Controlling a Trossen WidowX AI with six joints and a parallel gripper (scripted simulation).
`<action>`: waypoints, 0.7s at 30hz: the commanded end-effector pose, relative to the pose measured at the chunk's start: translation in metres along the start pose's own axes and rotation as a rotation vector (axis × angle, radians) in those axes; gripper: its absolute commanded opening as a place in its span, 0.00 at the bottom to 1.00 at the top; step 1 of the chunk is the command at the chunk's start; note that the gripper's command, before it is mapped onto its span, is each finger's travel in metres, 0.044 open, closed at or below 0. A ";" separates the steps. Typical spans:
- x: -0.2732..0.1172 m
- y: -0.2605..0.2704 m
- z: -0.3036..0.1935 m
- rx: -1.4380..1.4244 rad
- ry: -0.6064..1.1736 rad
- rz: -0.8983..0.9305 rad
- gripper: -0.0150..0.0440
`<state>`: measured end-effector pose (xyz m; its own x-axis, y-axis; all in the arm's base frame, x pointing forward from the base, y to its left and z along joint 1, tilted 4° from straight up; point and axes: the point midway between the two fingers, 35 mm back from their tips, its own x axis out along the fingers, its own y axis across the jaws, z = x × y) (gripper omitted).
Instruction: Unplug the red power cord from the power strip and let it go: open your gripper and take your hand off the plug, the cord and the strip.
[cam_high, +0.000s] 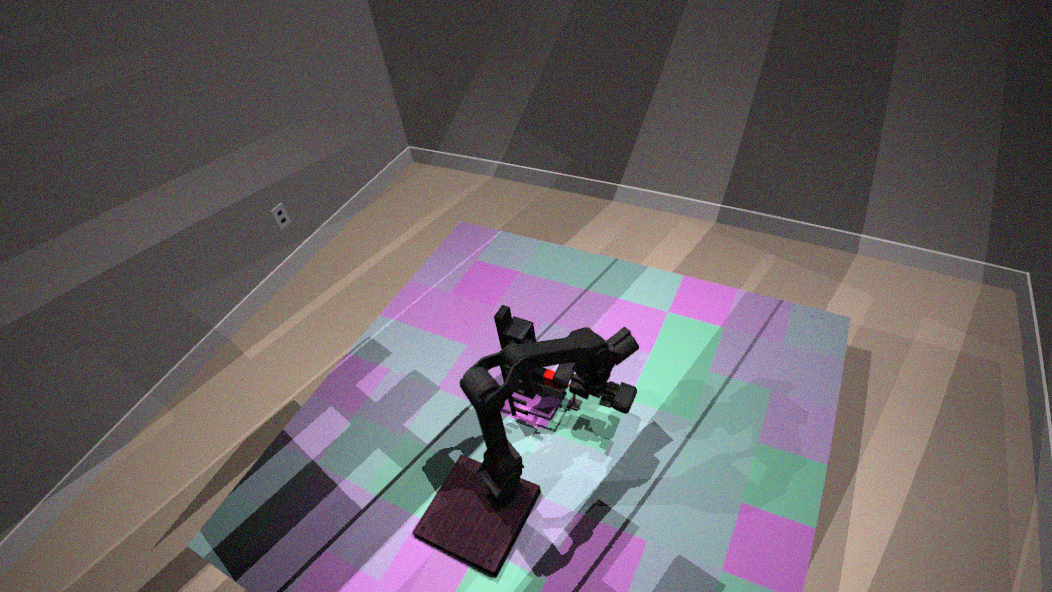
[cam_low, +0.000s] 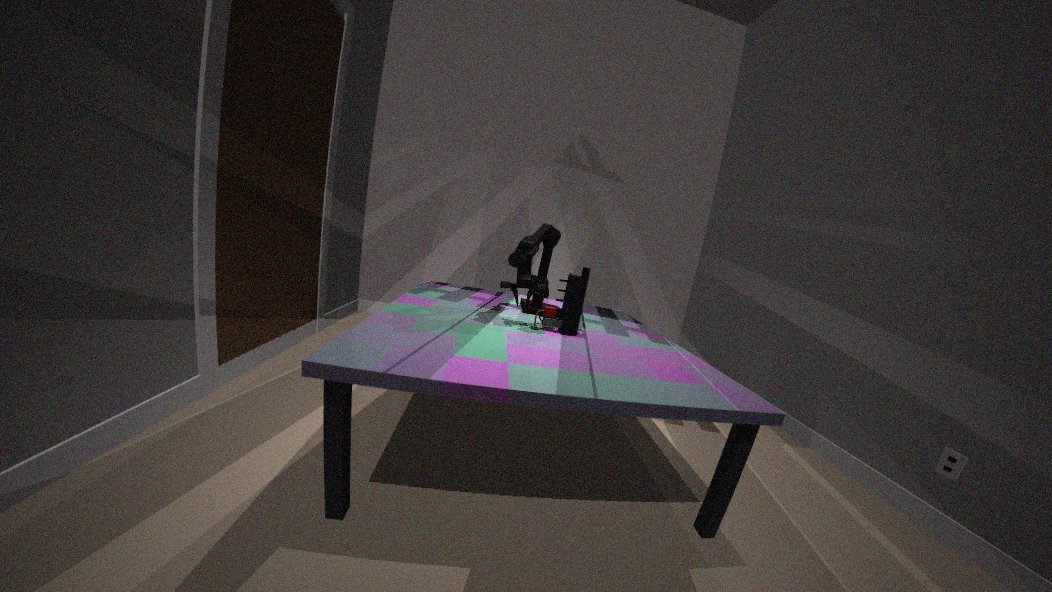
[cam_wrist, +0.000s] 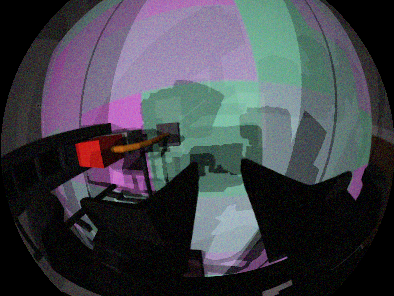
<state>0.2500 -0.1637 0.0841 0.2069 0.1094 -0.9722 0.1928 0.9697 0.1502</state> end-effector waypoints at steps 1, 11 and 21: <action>-0.004 0.032 0.015 0.702 0.068 -0.066 0.53; -0.007 0.056 0.022 1.199 0.075 -0.138 0.53; -0.010 0.071 0.025 1.566 0.053 -0.193 0.53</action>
<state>0.2749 -0.1202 0.1005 0.0917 0.0874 -0.9919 0.9449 0.3067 0.1144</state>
